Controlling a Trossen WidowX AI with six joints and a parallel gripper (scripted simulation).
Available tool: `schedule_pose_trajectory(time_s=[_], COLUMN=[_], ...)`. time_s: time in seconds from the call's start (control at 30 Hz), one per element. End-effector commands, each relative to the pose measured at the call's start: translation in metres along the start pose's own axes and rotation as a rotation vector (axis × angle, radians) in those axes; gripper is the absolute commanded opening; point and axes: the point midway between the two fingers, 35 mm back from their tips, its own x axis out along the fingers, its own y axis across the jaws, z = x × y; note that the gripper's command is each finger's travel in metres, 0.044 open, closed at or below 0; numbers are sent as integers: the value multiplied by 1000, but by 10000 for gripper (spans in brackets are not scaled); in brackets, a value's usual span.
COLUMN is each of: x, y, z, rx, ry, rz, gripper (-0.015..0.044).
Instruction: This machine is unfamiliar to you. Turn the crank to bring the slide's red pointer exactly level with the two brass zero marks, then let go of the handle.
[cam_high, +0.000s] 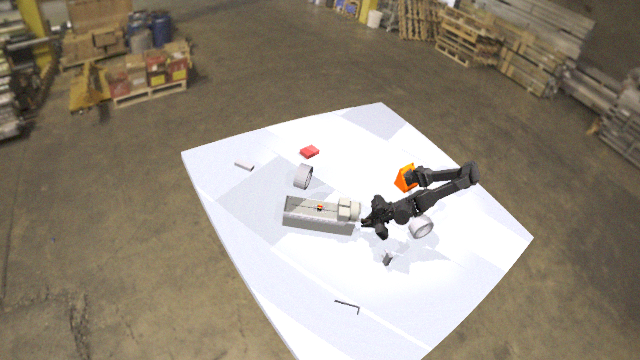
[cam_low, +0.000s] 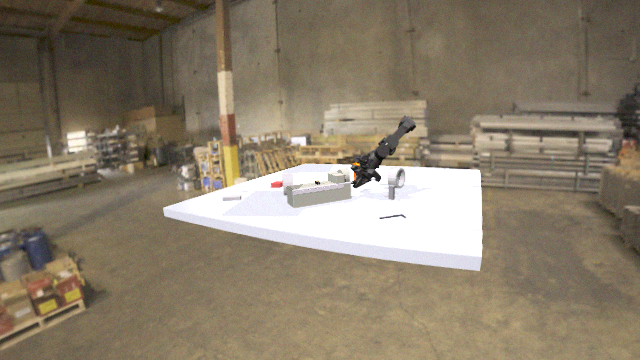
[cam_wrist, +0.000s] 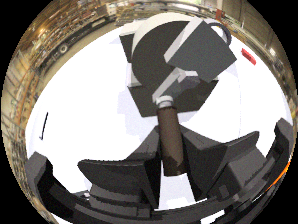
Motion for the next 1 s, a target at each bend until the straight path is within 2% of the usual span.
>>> schedule_pose_trajectory(time_s=[0.0,0.97], x=[0,6], y=[0,-11], z=[0,-4], rx=[3,3], ry=[-2,-2], rz=[0,-1], gripper=[0,0])
